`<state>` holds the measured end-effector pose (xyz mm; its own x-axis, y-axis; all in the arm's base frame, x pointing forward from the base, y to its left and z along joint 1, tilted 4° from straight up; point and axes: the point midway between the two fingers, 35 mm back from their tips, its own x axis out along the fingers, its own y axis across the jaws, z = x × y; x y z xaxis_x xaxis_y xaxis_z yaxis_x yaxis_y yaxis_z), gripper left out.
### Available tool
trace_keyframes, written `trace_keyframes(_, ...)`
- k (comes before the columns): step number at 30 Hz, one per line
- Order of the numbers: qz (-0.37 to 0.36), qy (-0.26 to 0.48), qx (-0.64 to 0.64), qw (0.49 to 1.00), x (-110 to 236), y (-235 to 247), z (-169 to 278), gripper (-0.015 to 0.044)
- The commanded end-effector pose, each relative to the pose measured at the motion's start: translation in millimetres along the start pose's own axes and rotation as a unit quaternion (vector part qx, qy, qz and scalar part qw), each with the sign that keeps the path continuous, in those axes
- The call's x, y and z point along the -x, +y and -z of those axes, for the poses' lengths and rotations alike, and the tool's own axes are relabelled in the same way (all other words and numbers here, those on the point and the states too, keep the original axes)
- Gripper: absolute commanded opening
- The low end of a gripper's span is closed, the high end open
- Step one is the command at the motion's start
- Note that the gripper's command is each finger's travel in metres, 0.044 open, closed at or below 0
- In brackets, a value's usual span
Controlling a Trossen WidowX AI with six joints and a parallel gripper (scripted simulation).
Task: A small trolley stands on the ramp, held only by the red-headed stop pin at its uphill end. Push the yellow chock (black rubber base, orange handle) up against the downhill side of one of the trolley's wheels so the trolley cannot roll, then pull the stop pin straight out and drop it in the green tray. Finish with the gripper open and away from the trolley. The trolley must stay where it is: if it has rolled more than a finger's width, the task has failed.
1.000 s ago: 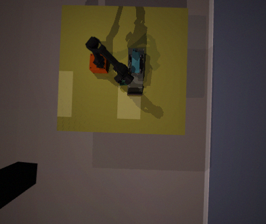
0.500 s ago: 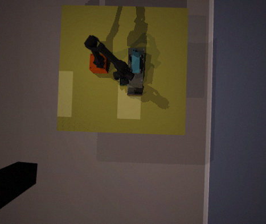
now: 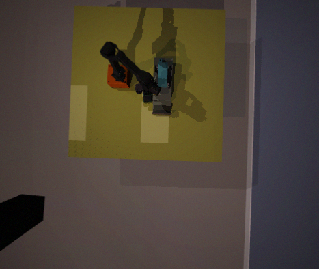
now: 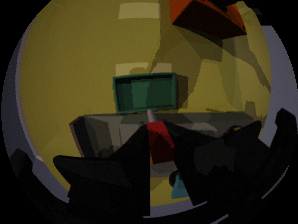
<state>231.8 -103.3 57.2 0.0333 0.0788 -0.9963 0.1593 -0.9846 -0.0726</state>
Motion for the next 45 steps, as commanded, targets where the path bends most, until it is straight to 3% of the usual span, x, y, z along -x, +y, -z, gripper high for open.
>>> trace_keyframes(1, -0.005, -0.003, -0.016, 1.0, -8.1, -0.5, -7.8, 0.0)
trace_keyframes(8, -0.008, -0.005, -0.027, 1.0, -15.7, -1.3, -13.3, 0.0)
trace_keyframes(19, -0.09, -0.007, -0.027, 0.996, -46.8, 8.6, -13.7, 0.0)
trace_keyframes(34, -0.094, -0.007, -0.027, 0.995, -79.7, 28.0, -15.4, 0.0)
trace_keyframes(41, -0.093, -0.007, -0.027, 0.995, -80.2, 24.2, -15.0, 0.0184)
trace_keyframes(45, -0.093, -0.007, -0.027, 0.995, -81.4, 20.7, -14.7, 0.019)
